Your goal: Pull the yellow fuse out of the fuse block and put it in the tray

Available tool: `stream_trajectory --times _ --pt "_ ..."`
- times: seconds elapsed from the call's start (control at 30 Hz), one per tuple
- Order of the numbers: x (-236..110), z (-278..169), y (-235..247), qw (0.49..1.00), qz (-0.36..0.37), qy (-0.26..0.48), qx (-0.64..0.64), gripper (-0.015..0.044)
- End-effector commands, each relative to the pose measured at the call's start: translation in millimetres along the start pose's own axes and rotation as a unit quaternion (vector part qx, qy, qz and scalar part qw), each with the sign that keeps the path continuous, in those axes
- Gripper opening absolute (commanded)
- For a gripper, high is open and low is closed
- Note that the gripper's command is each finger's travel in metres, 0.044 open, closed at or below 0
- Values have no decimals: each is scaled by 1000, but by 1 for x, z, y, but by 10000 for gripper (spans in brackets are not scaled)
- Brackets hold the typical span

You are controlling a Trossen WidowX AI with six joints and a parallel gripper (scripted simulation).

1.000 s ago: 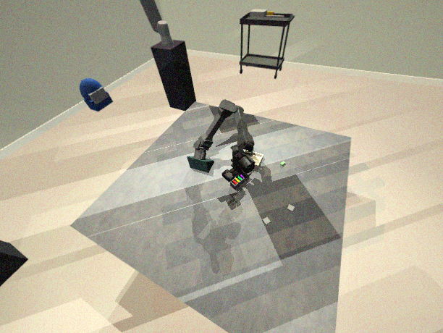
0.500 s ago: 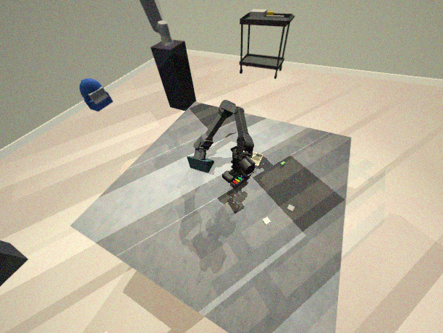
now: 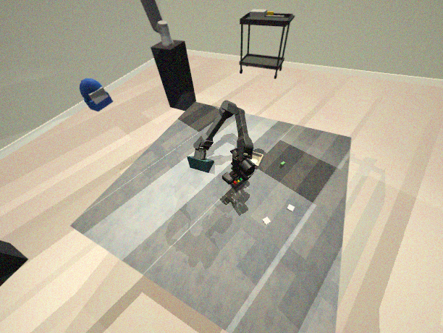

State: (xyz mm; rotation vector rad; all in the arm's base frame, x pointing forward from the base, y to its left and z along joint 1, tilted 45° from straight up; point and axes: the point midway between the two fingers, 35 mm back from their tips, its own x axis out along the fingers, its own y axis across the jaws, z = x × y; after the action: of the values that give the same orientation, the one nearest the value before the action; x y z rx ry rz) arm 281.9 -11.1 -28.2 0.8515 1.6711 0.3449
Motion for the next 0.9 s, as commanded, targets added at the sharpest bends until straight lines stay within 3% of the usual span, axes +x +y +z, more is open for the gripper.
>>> stream_trajectory --times 0.0,0.87 --pt "5 -3 0 1000 3 4 5 74" --pt "15 -3 0 1000 3 5 5 74"
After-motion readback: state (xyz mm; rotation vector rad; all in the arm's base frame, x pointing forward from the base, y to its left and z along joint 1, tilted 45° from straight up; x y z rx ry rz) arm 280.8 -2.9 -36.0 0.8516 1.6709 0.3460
